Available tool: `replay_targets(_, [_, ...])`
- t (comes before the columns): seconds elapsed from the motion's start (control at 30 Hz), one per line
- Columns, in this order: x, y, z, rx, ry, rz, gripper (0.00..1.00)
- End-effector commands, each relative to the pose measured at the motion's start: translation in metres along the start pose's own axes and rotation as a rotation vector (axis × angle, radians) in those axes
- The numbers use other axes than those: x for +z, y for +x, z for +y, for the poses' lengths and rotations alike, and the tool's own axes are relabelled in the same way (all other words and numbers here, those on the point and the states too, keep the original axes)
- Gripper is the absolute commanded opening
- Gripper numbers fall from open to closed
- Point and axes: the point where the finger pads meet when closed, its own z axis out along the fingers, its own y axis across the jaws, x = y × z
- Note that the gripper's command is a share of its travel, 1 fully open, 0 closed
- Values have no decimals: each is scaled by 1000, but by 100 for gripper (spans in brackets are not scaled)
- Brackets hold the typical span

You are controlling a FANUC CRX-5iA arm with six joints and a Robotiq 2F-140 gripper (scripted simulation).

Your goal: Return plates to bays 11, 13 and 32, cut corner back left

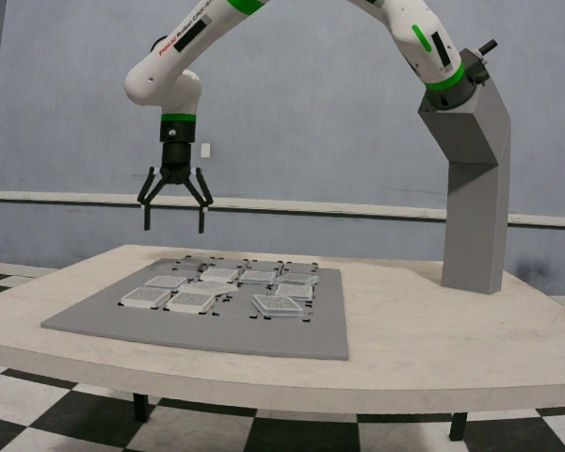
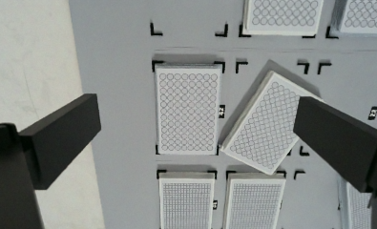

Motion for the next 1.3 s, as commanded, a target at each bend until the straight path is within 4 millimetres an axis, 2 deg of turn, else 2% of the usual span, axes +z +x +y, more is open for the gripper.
replay_targets(0.0, [-1, 0, -1, -1, 2, 1, 100])
replay_targets(0.23, [-1, 0, -1, -1, 2, 1, 100])
replay_targets(1.27, [-1, -108, -1, -1, 2, 1, 100])
